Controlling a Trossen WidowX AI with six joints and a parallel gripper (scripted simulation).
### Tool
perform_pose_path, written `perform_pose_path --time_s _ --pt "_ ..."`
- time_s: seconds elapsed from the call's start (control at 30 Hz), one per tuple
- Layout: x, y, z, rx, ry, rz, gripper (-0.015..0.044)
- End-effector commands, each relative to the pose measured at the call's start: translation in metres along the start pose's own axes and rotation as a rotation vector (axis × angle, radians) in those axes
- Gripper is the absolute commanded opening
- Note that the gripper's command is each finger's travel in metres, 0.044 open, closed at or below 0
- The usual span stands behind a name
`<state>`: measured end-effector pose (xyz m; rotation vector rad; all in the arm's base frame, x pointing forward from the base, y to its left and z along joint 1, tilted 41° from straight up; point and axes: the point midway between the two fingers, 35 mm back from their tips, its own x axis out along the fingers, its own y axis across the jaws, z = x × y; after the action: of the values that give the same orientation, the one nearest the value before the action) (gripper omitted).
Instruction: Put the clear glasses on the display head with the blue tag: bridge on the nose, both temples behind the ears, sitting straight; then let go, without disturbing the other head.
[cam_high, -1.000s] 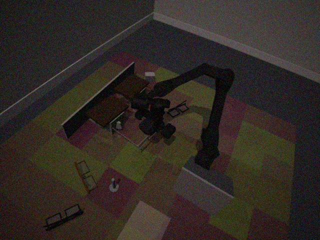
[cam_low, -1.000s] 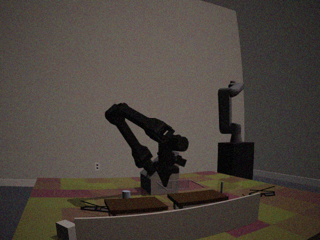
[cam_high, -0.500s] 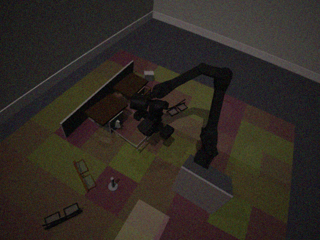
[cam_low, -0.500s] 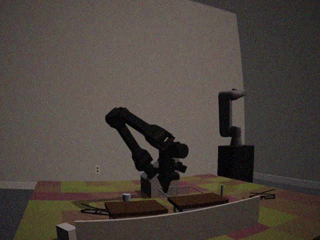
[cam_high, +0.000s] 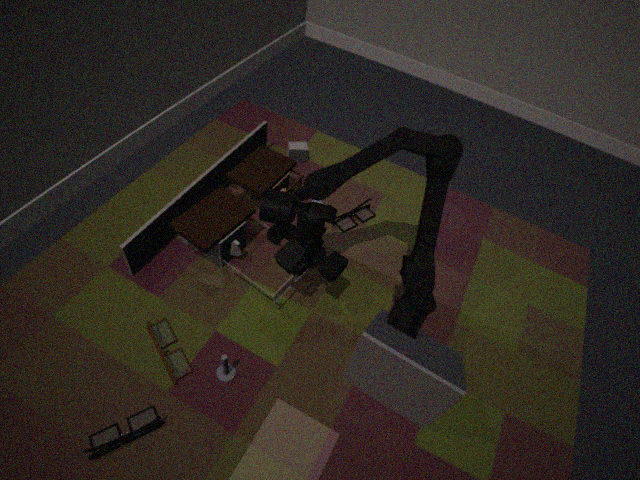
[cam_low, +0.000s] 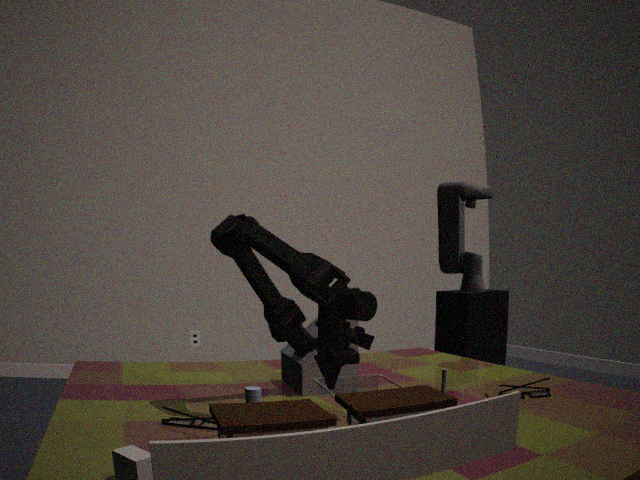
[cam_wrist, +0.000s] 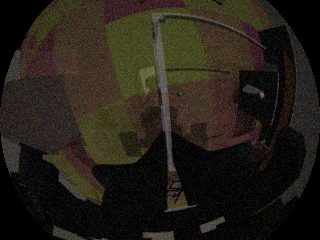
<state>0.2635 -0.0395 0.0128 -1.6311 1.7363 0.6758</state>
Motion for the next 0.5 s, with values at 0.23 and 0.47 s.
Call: perform_pose_path --time_s 0.23,0.47 --pt "0.001 -0.014 0.0 -0.004 0.004 -0.007 0.0" --pt "0.001 -0.025 0.0 -0.004 0.004 -0.008 0.0"
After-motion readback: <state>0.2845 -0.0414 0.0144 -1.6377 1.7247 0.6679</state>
